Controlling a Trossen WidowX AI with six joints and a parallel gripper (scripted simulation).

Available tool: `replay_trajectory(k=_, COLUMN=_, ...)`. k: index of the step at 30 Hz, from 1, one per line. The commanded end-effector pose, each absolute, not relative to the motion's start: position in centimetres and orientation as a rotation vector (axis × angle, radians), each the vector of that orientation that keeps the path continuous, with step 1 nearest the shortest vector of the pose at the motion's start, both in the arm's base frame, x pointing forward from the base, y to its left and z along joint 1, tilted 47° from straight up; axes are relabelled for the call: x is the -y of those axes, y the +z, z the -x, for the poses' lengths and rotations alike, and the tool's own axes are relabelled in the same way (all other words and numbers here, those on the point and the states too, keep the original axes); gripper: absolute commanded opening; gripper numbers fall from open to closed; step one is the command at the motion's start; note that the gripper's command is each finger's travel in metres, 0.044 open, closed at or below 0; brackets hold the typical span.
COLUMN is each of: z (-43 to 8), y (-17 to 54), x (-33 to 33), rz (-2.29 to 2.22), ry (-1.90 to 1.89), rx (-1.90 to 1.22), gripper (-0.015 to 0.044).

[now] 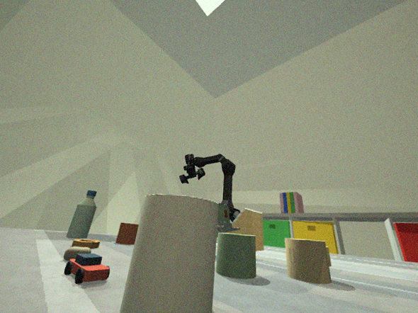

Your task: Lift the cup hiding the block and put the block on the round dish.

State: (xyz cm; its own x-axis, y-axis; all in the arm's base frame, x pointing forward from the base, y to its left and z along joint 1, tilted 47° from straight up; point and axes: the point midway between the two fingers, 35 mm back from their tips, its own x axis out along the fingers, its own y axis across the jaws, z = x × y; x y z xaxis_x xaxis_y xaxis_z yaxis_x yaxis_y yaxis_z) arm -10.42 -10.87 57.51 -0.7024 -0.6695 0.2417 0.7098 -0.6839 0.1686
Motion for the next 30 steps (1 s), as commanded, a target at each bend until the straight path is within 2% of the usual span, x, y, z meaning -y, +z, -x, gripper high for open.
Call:
replay_trajectory(k=1, z=10.4, y=57.5, x=11.0, rz=0.206, ry=-2.333, rx=0.317, gripper=0.0426)
replay_trajectory(k=2, z=10.2, y=57.5, x=11.2, rz=0.208, ry=-2.321, rx=0.307, gripper=0.044)
replay_trajectory(k=11, z=6.4, y=55.4, x=16.5, rz=0.142, ry=-2.126, rx=0.187, gripper=0.044)
replay_trajectory(k=20, z=-1.1, y=50.5, x=22.1, rz=-0.007, ry=-1.875, rx=0.058, gripper=0.044)
replay_trajectory(k=30, z=-8.8, y=45.9, x=23.3, rz=-0.097, ry=-1.627, rx=-0.057, gripper=0.044)
